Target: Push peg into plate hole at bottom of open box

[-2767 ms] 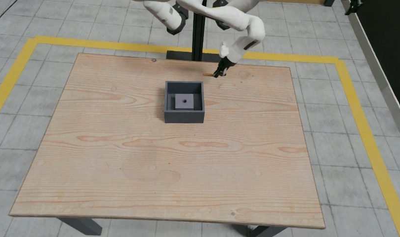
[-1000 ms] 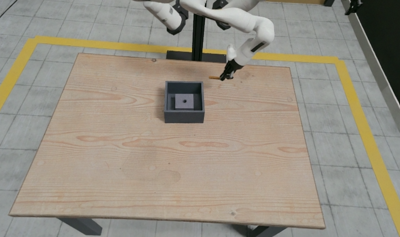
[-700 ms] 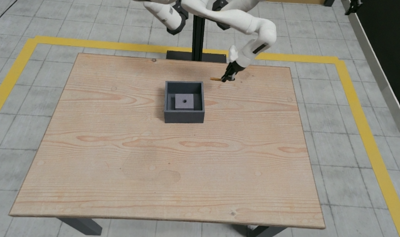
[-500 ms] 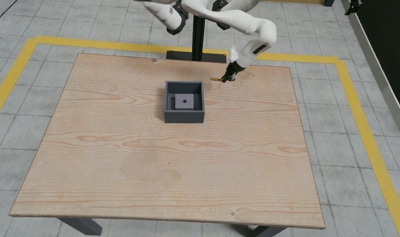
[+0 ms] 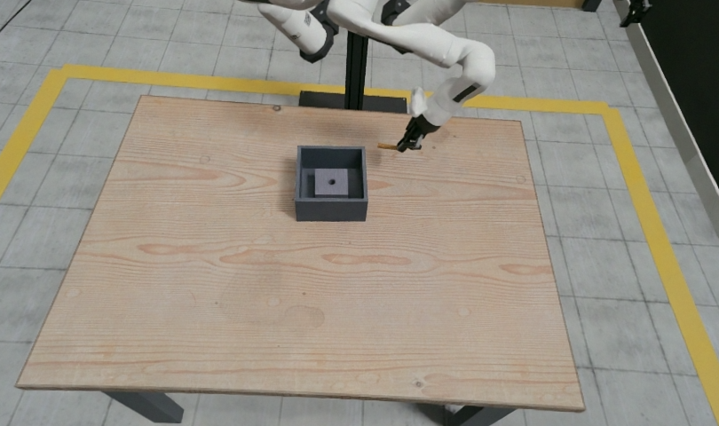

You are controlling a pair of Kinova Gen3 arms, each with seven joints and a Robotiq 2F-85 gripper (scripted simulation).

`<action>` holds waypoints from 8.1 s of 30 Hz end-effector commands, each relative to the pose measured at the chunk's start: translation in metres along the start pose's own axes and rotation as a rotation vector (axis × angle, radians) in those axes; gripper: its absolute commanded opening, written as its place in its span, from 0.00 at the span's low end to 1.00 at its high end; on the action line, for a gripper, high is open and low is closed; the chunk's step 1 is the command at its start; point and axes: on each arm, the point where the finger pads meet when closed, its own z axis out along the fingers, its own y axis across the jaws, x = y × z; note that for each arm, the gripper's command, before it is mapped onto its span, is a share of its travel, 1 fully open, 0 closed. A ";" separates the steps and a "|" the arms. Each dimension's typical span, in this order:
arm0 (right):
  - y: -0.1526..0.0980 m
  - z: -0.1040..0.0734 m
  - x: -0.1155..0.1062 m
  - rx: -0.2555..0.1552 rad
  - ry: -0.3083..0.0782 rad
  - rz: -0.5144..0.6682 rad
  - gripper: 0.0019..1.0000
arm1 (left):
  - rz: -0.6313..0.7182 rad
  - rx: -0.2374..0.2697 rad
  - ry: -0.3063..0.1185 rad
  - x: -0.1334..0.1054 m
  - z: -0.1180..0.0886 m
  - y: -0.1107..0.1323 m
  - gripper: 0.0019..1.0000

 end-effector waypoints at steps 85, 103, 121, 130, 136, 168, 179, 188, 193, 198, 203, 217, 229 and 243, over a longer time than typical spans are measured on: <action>0.000 0.000 0.000 -0.503 -0.002 1.078 0.10 | -0.001 0.000 -0.002 0.000 -0.001 0.000 1.00; 0.000 0.000 0.000 -0.565 -0.002 1.212 0.10 | -0.001 0.000 -0.002 0.000 -0.001 0.000 1.00; 0.000 0.000 0.000 -0.574 -0.002 1.230 0.10 | -0.001 0.000 -0.002 0.000 -0.001 0.000 1.00; 0.000 0.000 0.000 -0.572 -0.004 1.231 0.10 | -0.001 0.000 -0.002 0.000 -0.001 0.000 1.00; 0.000 0.000 0.000 -0.568 -0.009 1.233 0.10 | -0.001 0.000 -0.002 0.000 -0.001 0.000 1.00; 0.000 0.000 -0.001 -0.486 -0.118 1.269 0.10 | -0.001 0.000 -0.002 0.000 -0.001 0.000 1.00; 0.000 0.000 0.000 -0.431 -0.192 1.290 0.10 | -0.001 0.000 -0.002 0.000 -0.001 0.000 1.00; 0.000 0.000 -0.001 -0.359 -0.286 1.315 0.10 | -0.001 0.000 -0.002 0.000 -0.001 0.000 1.00; 0.000 0.000 -0.001 -0.322 -0.334 1.327 0.10 | -0.001 0.000 -0.002 0.000 -0.001 0.000 1.00; 0.000 0.000 -0.001 -0.283 -0.383 1.339 0.10 | -0.001 0.000 -0.002 0.000 -0.001 0.000 1.00; 0.000 0.000 -0.001 -0.234 -0.447 1.351 0.10 | -0.001 0.000 -0.002 0.000 -0.001 0.000 1.00; 0.000 0.000 -0.001 -0.121 -0.585 1.377 0.10 | -0.001 0.000 -0.002 0.000 -0.001 0.000 1.00; 0.000 0.000 -0.001 -0.034 -0.692 1.391 0.10 | -0.001 0.000 -0.002 0.000 -0.001 0.000 1.00; 0.001 0.001 -0.001 0.082 -0.828 1.404 0.10 | -0.001 0.000 -0.002 0.000 -0.001 0.000 1.00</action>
